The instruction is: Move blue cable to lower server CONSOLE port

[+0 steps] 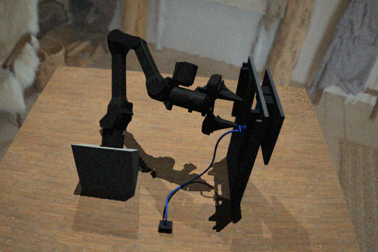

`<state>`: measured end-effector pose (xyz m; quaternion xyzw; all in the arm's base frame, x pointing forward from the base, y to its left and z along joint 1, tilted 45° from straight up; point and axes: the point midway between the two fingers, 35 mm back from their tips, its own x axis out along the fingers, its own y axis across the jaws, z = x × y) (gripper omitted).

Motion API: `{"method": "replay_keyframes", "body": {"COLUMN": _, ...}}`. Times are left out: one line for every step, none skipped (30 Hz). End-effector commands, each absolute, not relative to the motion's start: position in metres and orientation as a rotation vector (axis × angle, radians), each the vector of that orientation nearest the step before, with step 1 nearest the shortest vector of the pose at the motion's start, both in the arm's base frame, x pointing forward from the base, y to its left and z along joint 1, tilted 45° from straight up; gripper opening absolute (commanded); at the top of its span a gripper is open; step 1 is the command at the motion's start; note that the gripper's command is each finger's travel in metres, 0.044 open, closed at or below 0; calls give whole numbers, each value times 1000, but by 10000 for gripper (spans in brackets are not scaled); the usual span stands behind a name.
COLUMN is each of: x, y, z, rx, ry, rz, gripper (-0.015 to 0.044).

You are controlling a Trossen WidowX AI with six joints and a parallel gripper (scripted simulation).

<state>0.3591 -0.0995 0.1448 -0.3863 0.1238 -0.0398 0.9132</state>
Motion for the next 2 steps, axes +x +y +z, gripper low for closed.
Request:
{"method": "replay_keyframes", "body": {"x": 359, "y": -97, "z": 147, "rx": -792, "ry": 256, "rz": -83, "gripper": 440}}
{"method": "replay_keyframes", "body": {"x": 359, "y": -97, "z": 148, "rx": -792, "ry": 256, "rz": -83, "gripper": 440}}
